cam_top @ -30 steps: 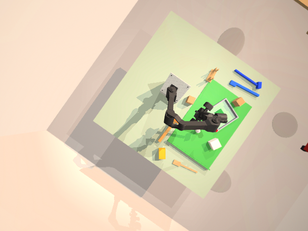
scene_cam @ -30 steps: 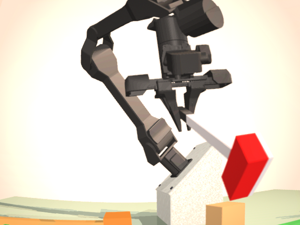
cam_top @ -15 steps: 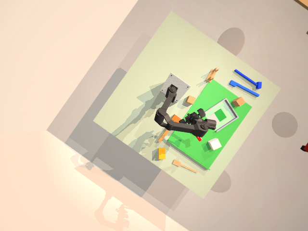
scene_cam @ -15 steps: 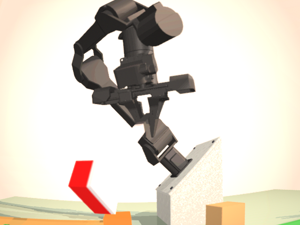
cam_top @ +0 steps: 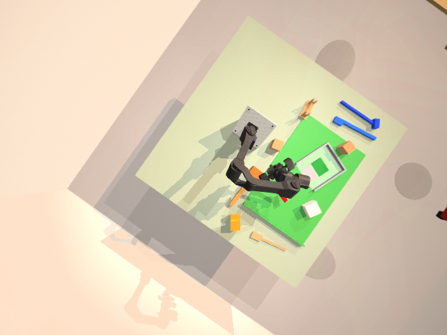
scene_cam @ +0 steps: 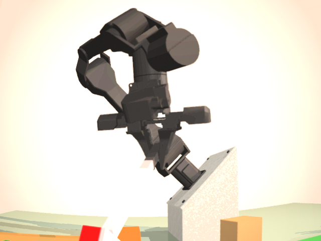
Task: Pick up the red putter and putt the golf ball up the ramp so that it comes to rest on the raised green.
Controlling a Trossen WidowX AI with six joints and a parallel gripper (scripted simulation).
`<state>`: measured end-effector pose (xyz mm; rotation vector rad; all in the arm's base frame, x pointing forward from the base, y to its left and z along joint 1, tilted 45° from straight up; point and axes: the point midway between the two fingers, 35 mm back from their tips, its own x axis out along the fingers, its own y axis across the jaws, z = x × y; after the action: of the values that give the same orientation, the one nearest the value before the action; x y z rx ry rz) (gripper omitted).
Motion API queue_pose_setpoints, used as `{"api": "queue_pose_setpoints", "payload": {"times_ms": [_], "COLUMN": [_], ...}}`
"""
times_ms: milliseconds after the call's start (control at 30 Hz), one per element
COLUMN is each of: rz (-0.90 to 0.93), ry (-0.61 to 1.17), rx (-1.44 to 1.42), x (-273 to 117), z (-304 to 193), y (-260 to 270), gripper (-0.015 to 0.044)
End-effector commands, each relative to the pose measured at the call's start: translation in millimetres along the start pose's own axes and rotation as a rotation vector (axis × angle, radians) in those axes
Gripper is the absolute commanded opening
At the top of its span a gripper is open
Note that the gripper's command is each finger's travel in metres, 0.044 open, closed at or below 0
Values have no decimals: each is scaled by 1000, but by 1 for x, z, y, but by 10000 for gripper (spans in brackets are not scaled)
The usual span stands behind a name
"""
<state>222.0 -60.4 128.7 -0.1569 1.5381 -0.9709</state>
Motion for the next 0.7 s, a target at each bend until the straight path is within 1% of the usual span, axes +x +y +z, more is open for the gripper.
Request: {"api": "queue_pose_setpoints", "payload": {"times_ms": [0, 667], "rz": [-10, -11], "ry": [0, -1], "rx": [-10, -10], "x": [5, 32], "z": [1, 8], "y": [0, 0], "gripper": [0, 0]}}
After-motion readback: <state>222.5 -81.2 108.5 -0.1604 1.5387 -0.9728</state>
